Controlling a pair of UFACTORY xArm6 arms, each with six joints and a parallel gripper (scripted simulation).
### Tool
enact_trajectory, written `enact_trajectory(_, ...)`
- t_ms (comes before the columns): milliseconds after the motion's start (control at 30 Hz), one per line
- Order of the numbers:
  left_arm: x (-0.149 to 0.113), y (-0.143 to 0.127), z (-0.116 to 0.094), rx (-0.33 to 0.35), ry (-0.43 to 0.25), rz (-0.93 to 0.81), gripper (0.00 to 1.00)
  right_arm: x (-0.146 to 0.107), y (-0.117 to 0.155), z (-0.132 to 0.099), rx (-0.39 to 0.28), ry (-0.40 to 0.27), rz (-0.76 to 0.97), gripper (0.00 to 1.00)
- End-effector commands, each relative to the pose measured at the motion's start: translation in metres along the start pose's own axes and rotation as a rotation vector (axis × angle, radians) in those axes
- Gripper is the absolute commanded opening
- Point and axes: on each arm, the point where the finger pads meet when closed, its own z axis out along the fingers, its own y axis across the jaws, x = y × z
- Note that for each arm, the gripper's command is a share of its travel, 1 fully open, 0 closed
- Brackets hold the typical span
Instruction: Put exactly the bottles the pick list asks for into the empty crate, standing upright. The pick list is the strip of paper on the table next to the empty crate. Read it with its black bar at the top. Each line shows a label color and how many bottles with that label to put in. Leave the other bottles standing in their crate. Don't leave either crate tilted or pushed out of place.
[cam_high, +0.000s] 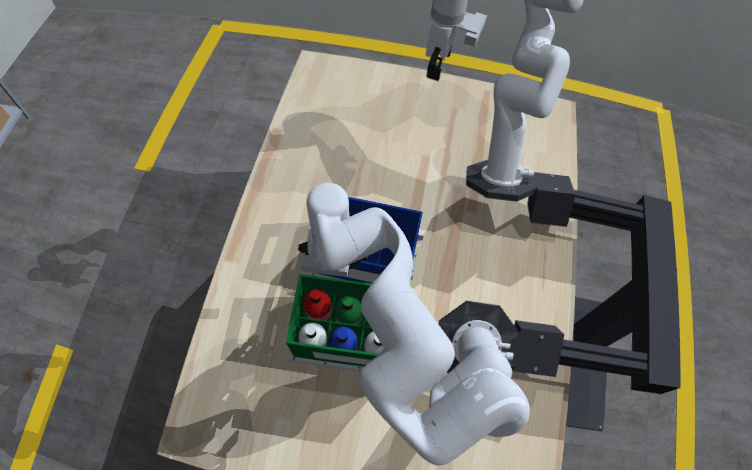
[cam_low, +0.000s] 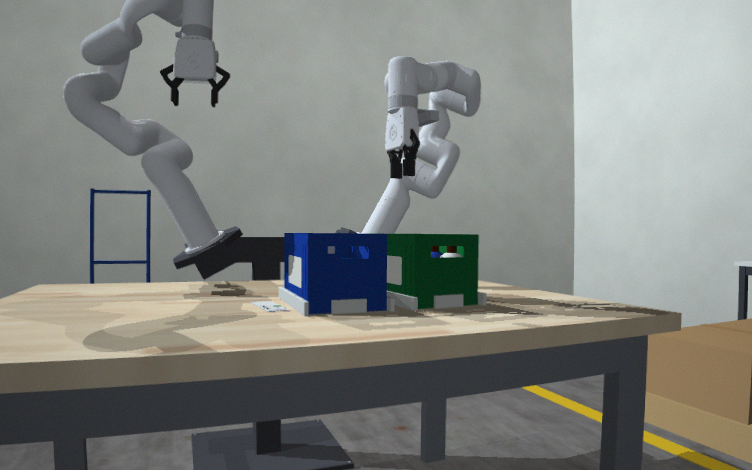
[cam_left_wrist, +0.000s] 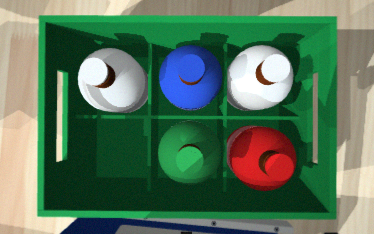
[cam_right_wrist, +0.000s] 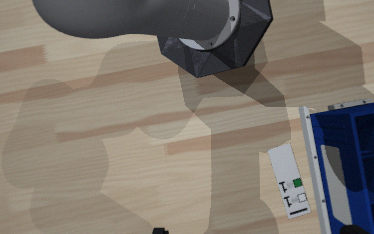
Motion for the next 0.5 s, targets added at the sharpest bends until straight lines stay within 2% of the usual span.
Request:
enact_trajectory(0, -0.0004, 0.0010, -0.0016, -0.003, -0.003, -0.001, 0.65, -0.0003, 0.0001, -0.0008, -0.002, -0.001, 0.001, 1.00)
enact_trajectory(467, 0.0026, -0.0022, 0.0008, -0.003, -0.003, 0.032, 0.65, -0.0003, 0.0001, -0.0008, -0.002, -0.001, 0.001, 1.00)
